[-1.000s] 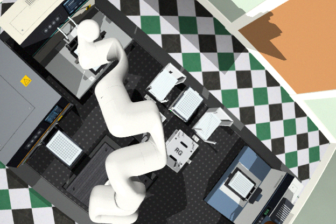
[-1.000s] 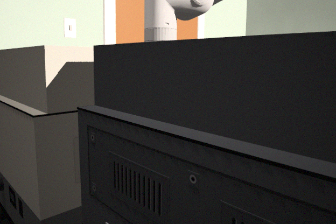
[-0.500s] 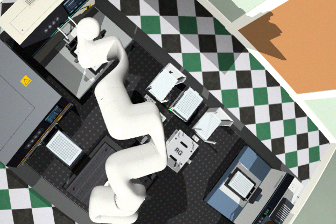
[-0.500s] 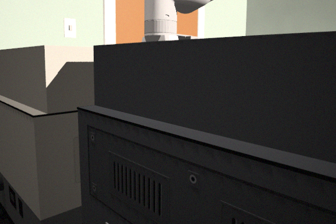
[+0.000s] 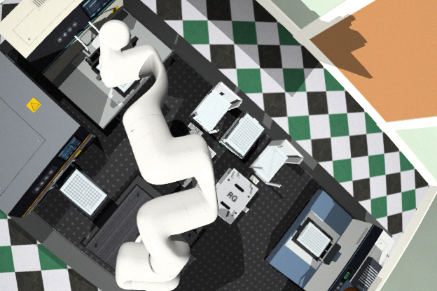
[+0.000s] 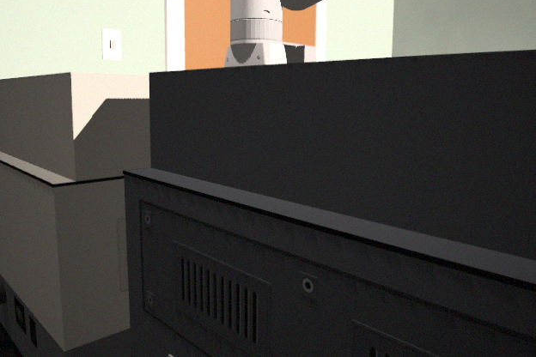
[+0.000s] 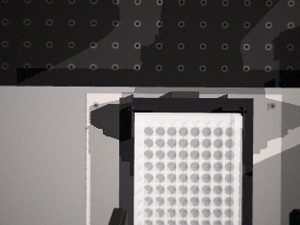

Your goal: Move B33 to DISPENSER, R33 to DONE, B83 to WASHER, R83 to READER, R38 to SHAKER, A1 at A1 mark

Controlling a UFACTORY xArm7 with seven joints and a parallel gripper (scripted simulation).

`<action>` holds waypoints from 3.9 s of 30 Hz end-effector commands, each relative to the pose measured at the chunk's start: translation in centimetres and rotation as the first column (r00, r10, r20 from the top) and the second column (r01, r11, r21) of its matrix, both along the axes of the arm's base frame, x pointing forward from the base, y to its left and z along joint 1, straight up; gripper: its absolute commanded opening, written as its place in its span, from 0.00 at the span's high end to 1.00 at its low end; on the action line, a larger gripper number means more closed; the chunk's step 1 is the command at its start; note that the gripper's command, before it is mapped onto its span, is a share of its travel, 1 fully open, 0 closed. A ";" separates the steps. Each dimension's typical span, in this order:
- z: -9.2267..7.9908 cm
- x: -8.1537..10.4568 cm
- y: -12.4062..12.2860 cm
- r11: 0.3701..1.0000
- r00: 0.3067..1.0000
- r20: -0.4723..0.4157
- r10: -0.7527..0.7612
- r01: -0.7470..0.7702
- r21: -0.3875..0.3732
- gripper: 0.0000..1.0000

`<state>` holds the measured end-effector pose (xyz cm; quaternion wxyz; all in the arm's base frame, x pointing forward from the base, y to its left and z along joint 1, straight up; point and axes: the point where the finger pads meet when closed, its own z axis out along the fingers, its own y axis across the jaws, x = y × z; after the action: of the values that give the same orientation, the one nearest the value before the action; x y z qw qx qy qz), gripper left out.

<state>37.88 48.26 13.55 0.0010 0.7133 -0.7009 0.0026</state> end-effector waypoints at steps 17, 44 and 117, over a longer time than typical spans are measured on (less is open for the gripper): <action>2.5 0.1 0.1 1.000 1.000 0.004 0.000 0.000 0.005 0.00; 4.7 0.1 0.1 1.000 1.000 0.004 0.000 0.000 0.005 0.00; 4.7 -0.6 -21.6 1.000 1.000 0.004 0.000 0.000 0.003 0.00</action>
<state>37.15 27.27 18.06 0.0013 0.7131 -0.7010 0.0027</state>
